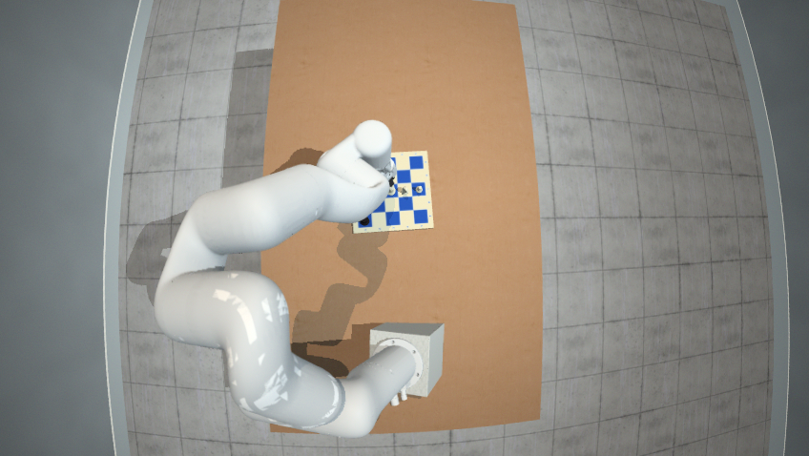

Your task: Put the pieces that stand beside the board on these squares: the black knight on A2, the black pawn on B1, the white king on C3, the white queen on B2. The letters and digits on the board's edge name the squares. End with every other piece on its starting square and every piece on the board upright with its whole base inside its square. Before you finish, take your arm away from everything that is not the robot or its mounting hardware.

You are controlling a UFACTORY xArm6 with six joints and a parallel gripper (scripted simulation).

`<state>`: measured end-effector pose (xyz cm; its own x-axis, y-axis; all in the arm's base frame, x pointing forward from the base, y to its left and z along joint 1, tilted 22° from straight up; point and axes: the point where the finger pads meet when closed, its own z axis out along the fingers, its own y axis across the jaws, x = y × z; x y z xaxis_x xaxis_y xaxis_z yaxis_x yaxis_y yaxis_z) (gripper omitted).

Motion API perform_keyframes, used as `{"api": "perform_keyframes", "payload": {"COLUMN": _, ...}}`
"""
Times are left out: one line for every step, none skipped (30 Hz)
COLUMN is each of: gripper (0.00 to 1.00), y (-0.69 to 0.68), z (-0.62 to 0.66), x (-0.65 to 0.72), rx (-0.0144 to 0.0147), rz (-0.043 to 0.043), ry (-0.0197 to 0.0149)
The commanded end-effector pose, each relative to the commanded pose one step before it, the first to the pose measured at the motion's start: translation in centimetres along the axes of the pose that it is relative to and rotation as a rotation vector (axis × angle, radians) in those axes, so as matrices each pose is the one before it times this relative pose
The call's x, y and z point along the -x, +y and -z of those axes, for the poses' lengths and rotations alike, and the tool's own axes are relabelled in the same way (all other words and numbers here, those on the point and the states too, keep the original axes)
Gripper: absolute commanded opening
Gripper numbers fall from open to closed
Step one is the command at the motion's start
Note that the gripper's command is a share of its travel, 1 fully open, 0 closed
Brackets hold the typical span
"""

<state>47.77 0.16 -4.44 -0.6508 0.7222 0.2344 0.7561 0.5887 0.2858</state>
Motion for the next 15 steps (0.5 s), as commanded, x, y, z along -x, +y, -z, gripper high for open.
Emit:
{"api": "perform_keyframes", "payload": {"gripper": 0.00, "y": 0.112, "z": -0.027, "x": 0.107, "rx": 0.00240, "rz": 0.00056, "ry": -0.00290}}
{"api": "perform_keyframes", "payload": {"gripper": 0.00, "y": 0.000, "z": -0.028, "x": 0.000, "rx": 0.00000, "rz": 0.00000, "ry": 0.00000}}
{"api": "perform_keyframes", "payload": {"gripper": 0.00, "y": 0.000, "z": 0.000, "x": 0.000, "rx": 0.00000, "rz": 0.00000, "ry": 0.00000}}
{"api": "perform_keyframes", "payload": {"gripper": 0.00, "y": 0.000, "z": 0.000, "x": 0.000, "rx": 0.00000, "rz": 0.00000, "ry": 0.00000}}
{"api": "perform_keyframes", "payload": {"gripper": 0.00, "y": 0.000, "z": -0.025, "x": 0.000, "rx": 0.00000, "rz": 0.00000, "ry": 0.00000}}
{"api": "perform_keyframes", "payload": {"gripper": 0.00, "y": 0.000, "z": -0.021, "x": 0.000, "rx": 0.00000, "rz": 0.00000, "ry": 0.00000}}
{"api": "perform_keyframes", "payload": {"gripper": 0.00, "y": 0.000, "z": -0.017, "x": 0.000, "rx": 0.00000, "rz": 0.00000, "ry": 0.00000}}
{"api": "perform_keyframes", "payload": {"gripper": 0.00, "y": 0.000, "z": -0.013, "x": 0.000, "rx": 0.00000, "rz": 0.00000, "ry": 0.00000}}
{"api": "perform_keyframes", "payload": {"gripper": 0.00, "y": 0.000, "z": -0.008, "x": 0.000, "rx": 0.00000, "rz": 0.00000, "ry": 0.00000}}
{"api": "perform_keyframes", "payload": {"gripper": 0.00, "y": 0.000, "z": -0.005, "x": 0.000, "rx": 0.00000, "rz": 0.00000, "ry": 0.00000}}
{"api": "perform_keyframes", "payload": {"gripper": 0.00, "y": 0.000, "z": -0.002, "x": 0.000, "rx": 0.00000, "rz": 0.00000, "ry": 0.00000}}
{"api": "perform_keyframes", "payload": {"gripper": 0.00, "y": 0.000, "z": 0.000, "x": 0.000, "rx": 0.00000, "rz": 0.00000, "ry": 0.00000}}
{"api": "perform_keyframes", "payload": {"gripper": 0.00, "y": 0.000, "z": 0.000, "x": 0.000, "rx": 0.00000, "rz": 0.00000, "ry": 0.00000}}
{"api": "perform_keyframes", "payload": {"gripper": 0.00, "y": 0.000, "z": 0.000, "x": 0.000, "rx": 0.00000, "rz": 0.00000, "ry": 0.00000}}
{"api": "perform_keyframes", "payload": {"gripper": 0.00, "y": 0.000, "z": 0.000, "x": 0.000, "rx": 0.00000, "rz": 0.00000, "ry": 0.00000}}
